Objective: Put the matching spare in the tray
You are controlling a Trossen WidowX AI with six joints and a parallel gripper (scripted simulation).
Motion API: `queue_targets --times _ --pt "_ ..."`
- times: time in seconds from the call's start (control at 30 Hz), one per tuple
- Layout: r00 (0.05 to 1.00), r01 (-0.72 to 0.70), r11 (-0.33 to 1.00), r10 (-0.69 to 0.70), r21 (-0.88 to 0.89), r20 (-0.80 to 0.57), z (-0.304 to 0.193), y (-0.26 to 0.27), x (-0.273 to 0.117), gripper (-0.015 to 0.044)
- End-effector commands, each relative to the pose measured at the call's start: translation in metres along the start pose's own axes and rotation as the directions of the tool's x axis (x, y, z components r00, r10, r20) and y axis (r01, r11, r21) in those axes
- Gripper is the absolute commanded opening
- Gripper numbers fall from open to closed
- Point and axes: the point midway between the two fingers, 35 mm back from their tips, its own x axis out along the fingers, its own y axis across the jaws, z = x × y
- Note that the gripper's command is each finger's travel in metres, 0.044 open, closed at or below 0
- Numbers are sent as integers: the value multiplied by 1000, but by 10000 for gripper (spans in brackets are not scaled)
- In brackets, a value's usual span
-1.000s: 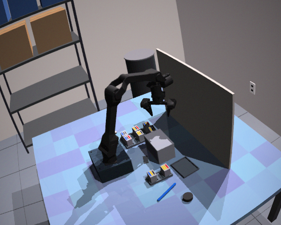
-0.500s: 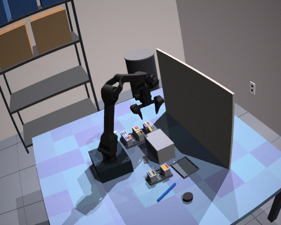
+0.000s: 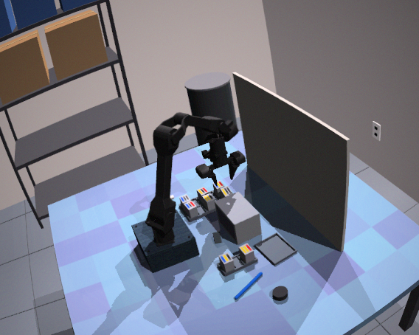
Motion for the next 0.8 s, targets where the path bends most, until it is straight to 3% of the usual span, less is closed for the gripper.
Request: queue_targets --times 0.0,0.77 --pt "1000 5 1000 -5 -4 -3 -1 -1 2 300" --pt "1000 5 1000 -5 -4 -3 1 -3 39 300"
